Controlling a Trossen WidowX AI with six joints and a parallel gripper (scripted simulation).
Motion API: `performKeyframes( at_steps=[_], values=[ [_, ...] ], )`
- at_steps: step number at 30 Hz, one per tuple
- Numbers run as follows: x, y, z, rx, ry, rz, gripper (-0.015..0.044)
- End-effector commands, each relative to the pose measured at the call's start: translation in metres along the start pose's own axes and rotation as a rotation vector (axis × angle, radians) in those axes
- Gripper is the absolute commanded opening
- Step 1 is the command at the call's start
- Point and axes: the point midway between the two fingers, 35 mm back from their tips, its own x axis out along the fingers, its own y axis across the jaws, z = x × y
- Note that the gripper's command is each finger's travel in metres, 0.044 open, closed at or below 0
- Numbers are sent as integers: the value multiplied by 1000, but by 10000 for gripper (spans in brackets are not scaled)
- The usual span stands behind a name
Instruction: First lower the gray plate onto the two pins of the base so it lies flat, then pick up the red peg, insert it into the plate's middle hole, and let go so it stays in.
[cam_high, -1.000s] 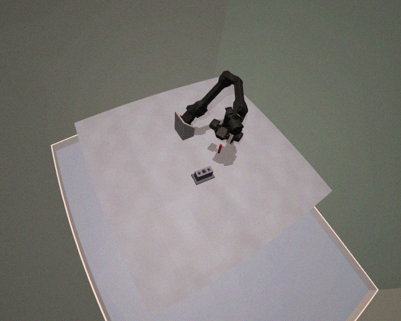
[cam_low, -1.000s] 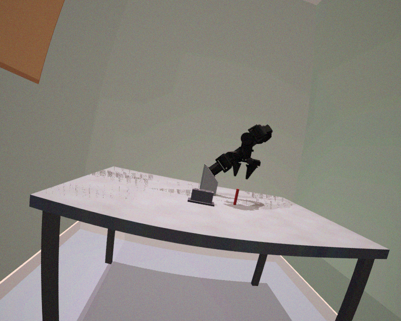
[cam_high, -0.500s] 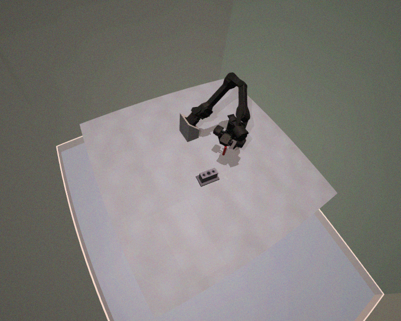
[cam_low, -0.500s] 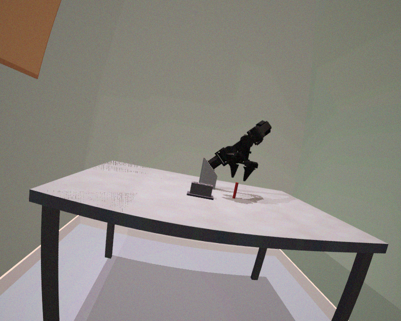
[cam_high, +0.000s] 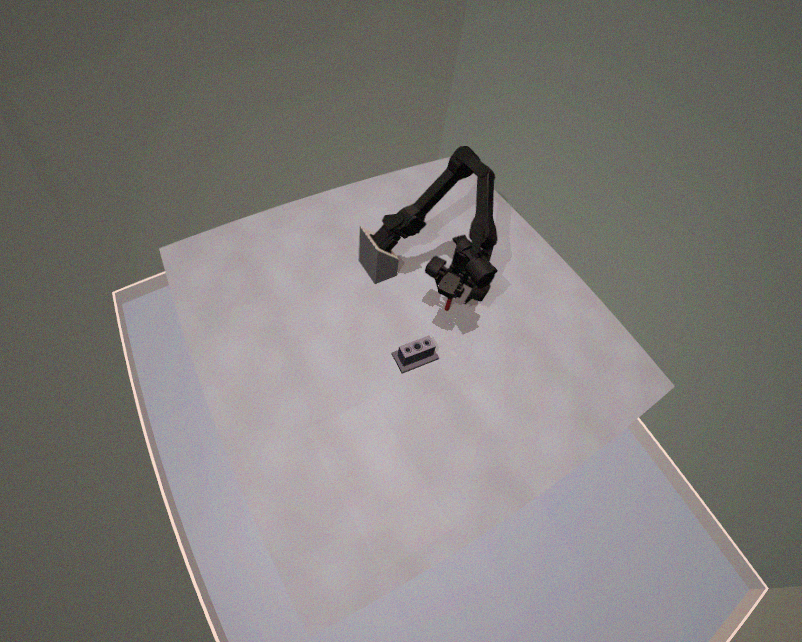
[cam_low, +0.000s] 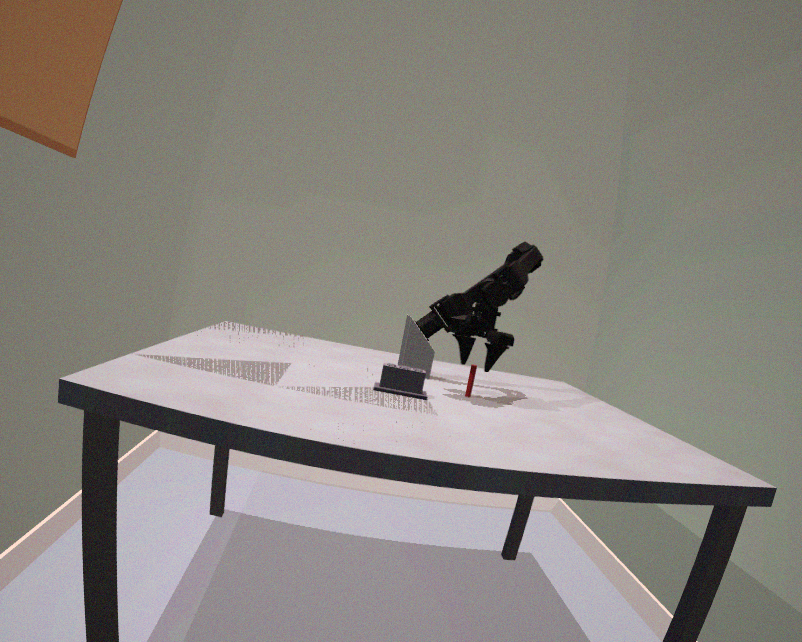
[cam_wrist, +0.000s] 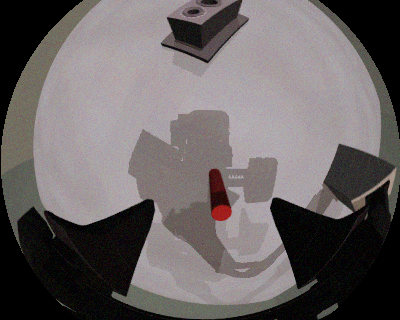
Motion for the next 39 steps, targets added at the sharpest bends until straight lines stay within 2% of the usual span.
performKeyframes(
  at_steps=[1, 18, 33, 39],
  values=[
    [9, -3, -1, 11, 9, -5, 440],
    [33, -4, -2, 11, 13, -3, 440],
    [33, -4, -2, 11, 13, -3, 46],
    [33, -4, -2, 11, 13, -3, 6]
  ],
)
